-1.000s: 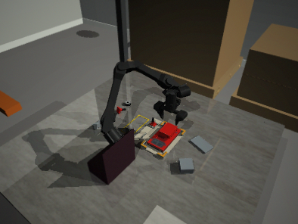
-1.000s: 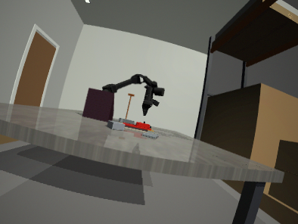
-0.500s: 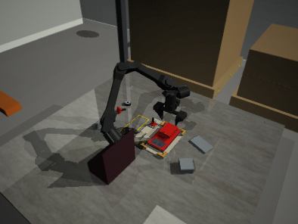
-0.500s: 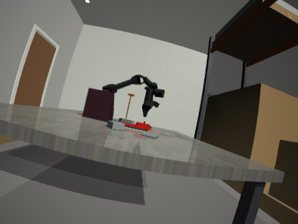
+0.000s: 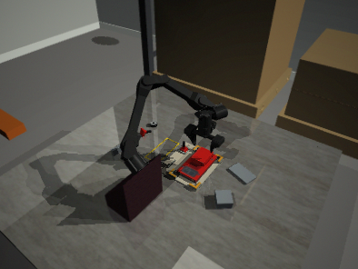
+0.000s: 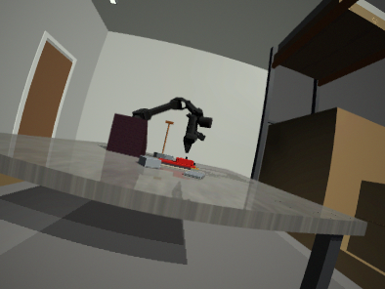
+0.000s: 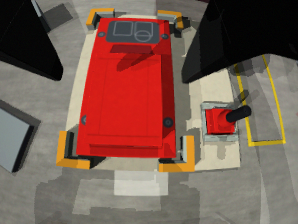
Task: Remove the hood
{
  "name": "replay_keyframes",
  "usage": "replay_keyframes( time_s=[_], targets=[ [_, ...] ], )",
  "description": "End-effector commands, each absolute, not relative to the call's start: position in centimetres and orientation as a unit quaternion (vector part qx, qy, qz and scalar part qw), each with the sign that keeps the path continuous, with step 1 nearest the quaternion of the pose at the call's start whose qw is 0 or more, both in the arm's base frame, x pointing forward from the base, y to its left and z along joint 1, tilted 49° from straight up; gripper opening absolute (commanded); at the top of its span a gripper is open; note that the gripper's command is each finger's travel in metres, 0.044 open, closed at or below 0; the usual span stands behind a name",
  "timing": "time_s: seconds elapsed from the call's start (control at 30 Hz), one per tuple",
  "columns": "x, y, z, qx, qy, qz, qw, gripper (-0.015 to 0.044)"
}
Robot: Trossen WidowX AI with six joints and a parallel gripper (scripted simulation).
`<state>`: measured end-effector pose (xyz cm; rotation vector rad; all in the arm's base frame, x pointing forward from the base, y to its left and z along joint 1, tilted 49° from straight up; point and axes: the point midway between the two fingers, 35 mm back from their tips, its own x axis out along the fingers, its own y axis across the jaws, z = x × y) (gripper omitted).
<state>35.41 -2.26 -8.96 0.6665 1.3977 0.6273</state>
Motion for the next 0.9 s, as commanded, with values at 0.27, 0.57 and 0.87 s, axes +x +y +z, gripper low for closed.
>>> replay_keyframes(
  time_s=[0.27, 0.57, 0.87],
  targets=[
    [35.4, -1.5, -9.6, 0.3, 0.621, 0.278, 0.669, 0.044],
    [35.5, -1.0, -10.0, 0.3, 0.621, 0.278, 0.669, 0.044],
    [35.5, -0.5, -10.5, 0.3, 0.62, 0.279, 0.669, 0.044]
  ],
)
